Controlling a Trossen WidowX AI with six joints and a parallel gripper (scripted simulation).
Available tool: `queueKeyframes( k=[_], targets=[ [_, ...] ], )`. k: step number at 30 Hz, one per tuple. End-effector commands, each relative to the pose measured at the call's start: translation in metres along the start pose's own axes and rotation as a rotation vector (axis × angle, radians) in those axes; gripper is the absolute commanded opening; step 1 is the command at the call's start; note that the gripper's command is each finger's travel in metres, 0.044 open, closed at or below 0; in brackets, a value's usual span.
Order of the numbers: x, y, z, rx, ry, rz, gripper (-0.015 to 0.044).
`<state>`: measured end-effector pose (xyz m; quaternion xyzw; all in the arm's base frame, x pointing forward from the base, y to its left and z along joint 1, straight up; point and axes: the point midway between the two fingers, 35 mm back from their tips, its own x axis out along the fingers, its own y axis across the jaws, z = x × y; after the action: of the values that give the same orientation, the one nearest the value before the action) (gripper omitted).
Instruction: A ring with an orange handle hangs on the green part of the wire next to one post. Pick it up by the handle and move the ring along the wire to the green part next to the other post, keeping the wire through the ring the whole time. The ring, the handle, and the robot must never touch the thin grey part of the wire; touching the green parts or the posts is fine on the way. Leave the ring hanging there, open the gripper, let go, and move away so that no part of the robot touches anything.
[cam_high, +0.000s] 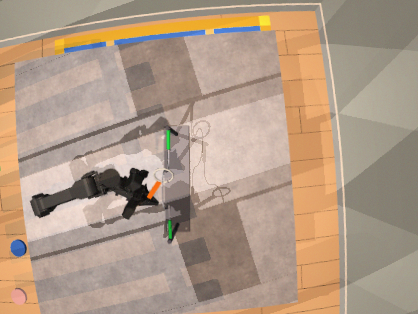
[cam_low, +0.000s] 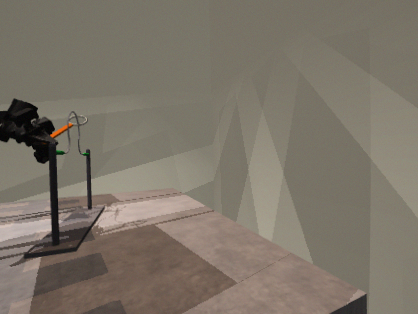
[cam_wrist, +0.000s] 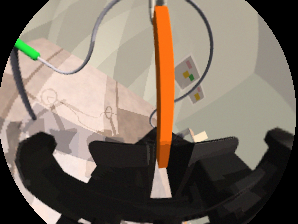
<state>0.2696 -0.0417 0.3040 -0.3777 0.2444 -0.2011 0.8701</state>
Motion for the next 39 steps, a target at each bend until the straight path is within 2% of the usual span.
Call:
queueKeyframes(
  k=[1, 39],
  targets=[
    [0.0, -0.004, 0.0, -0.043, -0.006, -0.034, -0.015],
    [-0.002, -0.036, 0.01, -0.538, -0.073, -0.35, -0.015]
  ],
)
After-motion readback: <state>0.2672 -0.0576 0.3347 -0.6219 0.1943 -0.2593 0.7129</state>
